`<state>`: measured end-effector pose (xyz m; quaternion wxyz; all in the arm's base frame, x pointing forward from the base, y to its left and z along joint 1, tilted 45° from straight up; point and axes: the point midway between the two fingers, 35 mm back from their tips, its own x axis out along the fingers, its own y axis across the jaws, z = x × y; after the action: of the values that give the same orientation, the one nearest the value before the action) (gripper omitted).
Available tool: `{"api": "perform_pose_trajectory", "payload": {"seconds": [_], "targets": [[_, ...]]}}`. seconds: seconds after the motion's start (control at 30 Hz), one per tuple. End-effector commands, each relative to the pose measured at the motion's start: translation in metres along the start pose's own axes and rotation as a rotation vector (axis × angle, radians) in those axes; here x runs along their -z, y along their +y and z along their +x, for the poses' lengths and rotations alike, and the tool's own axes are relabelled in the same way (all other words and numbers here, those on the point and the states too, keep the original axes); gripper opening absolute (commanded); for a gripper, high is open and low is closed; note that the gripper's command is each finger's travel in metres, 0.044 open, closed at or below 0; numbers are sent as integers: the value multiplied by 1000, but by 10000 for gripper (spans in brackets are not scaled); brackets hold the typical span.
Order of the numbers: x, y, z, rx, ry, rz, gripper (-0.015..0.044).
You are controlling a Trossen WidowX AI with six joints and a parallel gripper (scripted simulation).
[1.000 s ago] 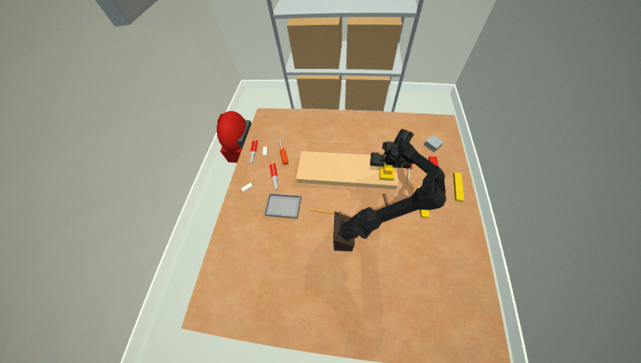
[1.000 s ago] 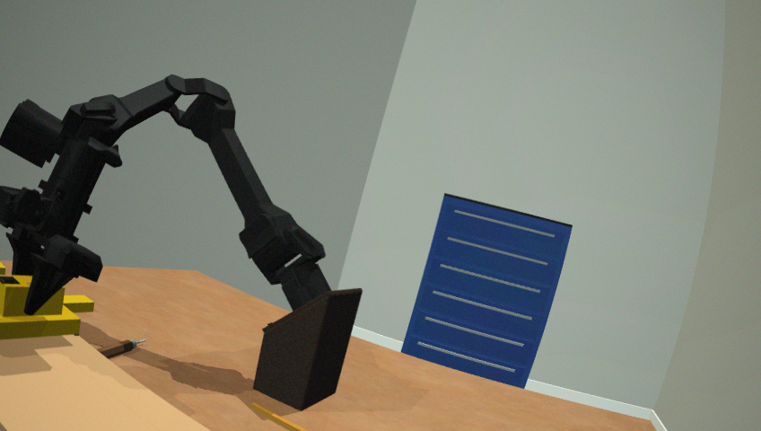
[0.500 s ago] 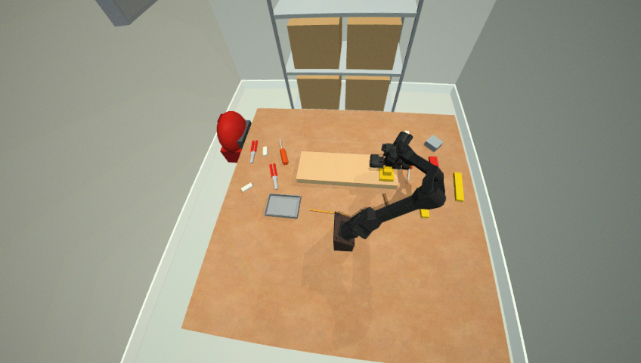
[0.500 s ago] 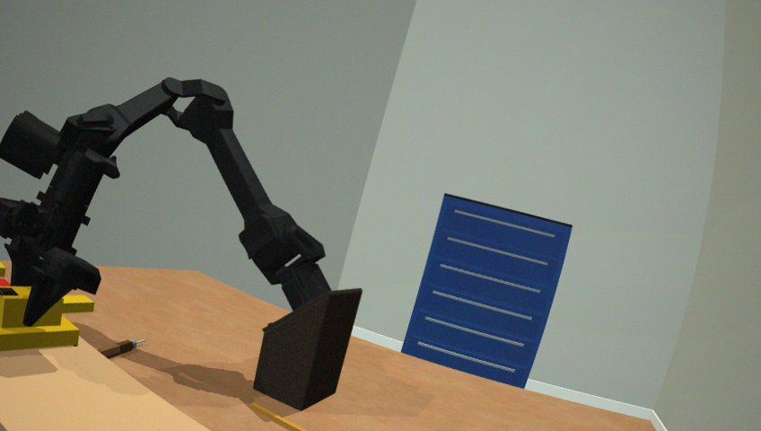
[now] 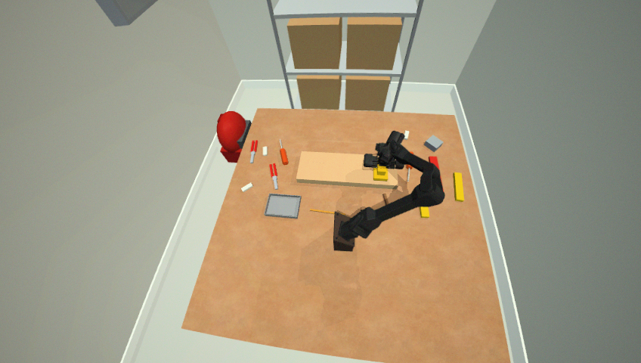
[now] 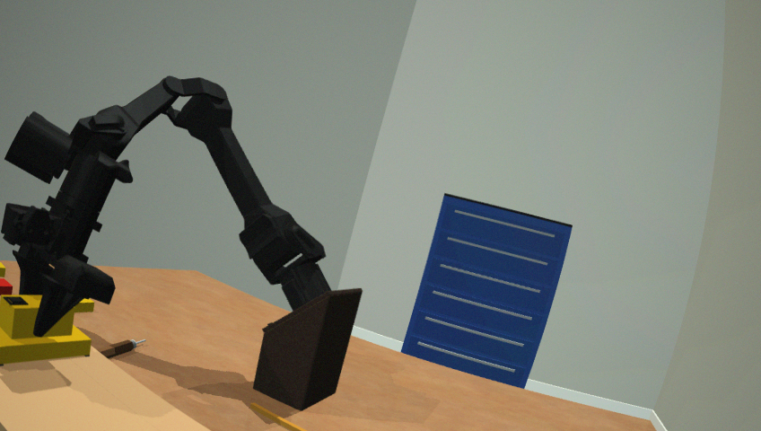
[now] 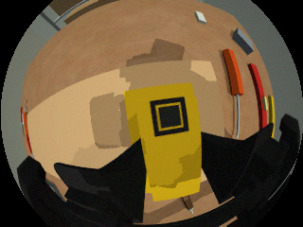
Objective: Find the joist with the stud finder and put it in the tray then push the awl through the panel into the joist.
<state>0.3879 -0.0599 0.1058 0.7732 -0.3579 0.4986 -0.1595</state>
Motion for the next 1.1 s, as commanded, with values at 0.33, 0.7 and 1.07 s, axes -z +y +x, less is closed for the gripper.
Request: {"api": "perform_pose_trajectory", "payload": {"seconds": [0.33,0.7,1.07], "targets": [[1,35,1,-4,2,-3,0],[1,59,1,-5,2,-3,0],[1,83,1,-6,2,-3,0]]}}
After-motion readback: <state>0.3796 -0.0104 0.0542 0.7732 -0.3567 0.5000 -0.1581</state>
